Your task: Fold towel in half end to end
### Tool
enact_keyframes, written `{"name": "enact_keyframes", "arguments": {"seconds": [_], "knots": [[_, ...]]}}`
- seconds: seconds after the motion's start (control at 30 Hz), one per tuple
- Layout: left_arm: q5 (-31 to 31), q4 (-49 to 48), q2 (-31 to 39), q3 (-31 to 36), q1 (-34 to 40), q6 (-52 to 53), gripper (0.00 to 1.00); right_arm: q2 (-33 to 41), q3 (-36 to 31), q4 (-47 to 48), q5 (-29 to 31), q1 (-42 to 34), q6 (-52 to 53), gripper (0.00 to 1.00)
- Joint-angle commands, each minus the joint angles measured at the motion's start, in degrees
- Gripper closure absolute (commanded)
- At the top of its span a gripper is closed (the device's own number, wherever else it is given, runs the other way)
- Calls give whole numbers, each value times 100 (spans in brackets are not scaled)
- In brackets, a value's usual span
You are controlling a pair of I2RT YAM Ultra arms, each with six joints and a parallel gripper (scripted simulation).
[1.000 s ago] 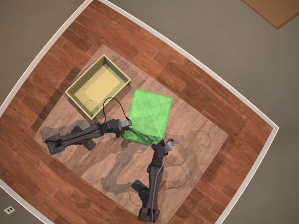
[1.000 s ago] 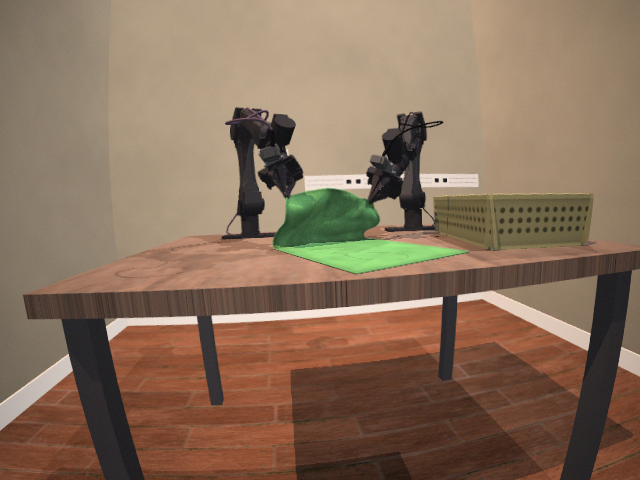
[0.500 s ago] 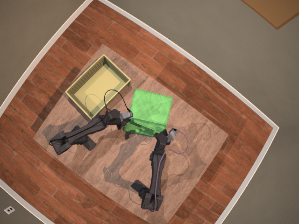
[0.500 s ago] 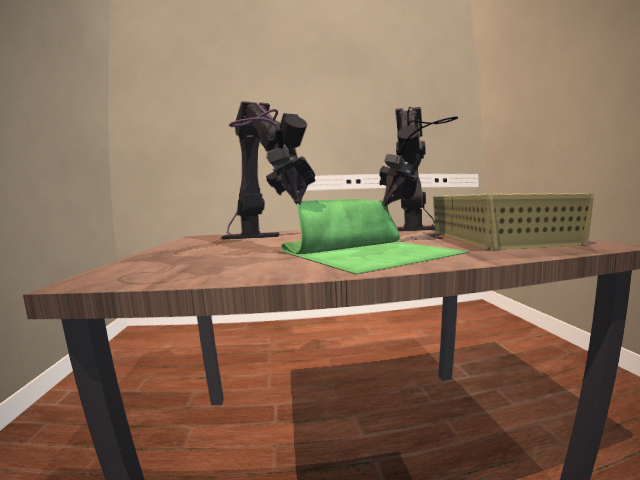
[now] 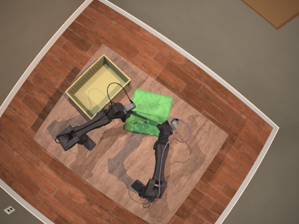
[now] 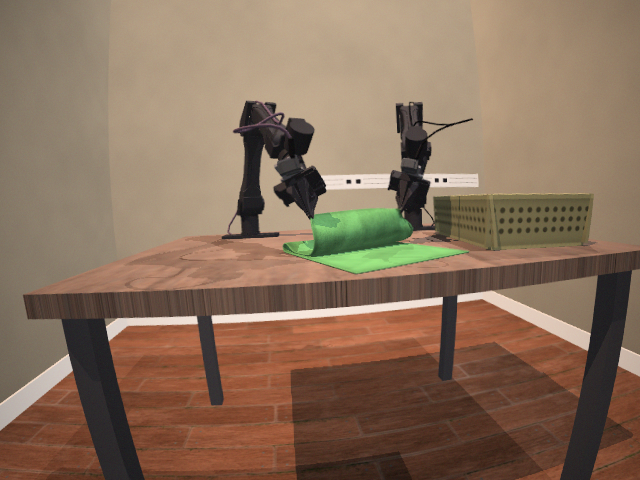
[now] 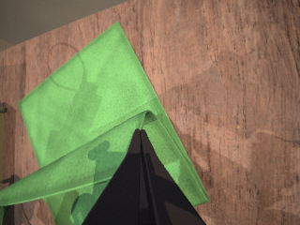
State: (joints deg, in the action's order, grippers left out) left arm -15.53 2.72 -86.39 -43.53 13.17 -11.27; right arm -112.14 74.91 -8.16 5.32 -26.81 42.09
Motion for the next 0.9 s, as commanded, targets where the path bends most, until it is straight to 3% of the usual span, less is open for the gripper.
{"name": "enact_keyframes", "arguments": {"seconds": [0.0,0.1,0.27,0.43,0.47,0.83,0.87], "knots": [[195,74,-328,-444,-163,71,100,-304,517,220,-142,145,-199,100],[201,47,-369,-485,-156,56,100,-354,588,190,-148,144,-196,100],[193,-60,-864,-916,-332,195,100,-961,1255,-78,-62,189,-148,100],[193,70,-716,-960,-263,187,100,-776,1299,-2,-52,183,-145,100],[324,114,-1103,-1127,-342,64,100,-1189,1550,-142,-191,226,-206,100],[344,140,-1502,-1496,-443,187,100,-1471,2093,-143,-20,194,-180,100],[200,166,-1683,-1693,-520,262,100,-1776,2305,-109,-32,240,-45,100]]}}
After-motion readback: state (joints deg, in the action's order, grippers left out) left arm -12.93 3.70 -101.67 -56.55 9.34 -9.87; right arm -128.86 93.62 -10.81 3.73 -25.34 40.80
